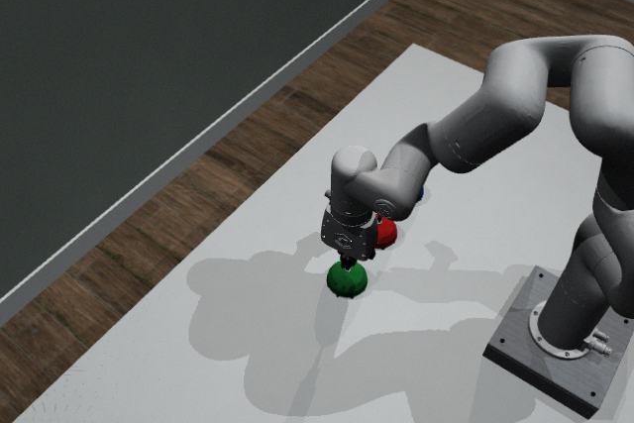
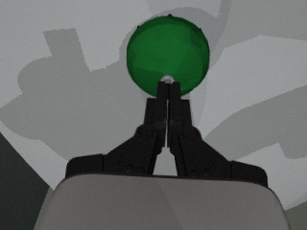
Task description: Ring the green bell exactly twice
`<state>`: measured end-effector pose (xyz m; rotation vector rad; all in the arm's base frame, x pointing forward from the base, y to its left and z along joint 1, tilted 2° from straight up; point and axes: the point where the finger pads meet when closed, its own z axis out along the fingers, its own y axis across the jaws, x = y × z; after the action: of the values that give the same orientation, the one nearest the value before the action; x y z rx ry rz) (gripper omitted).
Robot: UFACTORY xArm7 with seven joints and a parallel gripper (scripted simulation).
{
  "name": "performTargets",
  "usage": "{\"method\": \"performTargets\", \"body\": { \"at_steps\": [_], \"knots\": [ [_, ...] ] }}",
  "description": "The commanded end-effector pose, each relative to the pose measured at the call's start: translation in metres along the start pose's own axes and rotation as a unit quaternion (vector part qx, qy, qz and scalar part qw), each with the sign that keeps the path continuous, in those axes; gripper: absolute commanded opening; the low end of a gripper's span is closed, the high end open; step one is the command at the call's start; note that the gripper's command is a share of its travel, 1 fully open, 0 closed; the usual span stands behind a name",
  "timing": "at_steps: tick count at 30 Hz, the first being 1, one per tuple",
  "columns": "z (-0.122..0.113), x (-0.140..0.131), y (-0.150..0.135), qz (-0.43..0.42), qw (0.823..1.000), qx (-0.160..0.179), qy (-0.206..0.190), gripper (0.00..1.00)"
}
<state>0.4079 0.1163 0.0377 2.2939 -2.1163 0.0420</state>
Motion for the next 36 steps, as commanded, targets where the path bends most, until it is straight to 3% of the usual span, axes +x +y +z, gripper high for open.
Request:
{"method": "performTargets", "body": {
  "at_steps": [1, 36],
  "knots": [
    [-0.0033, -0.0004, -0.0015, 0.000, 1.000, 0.002, -0.001, 0.00],
    [-0.0069, -0.0005, -0.0017, 0.000, 1.000, 0.002, -0.001, 0.00]
  ]
}}
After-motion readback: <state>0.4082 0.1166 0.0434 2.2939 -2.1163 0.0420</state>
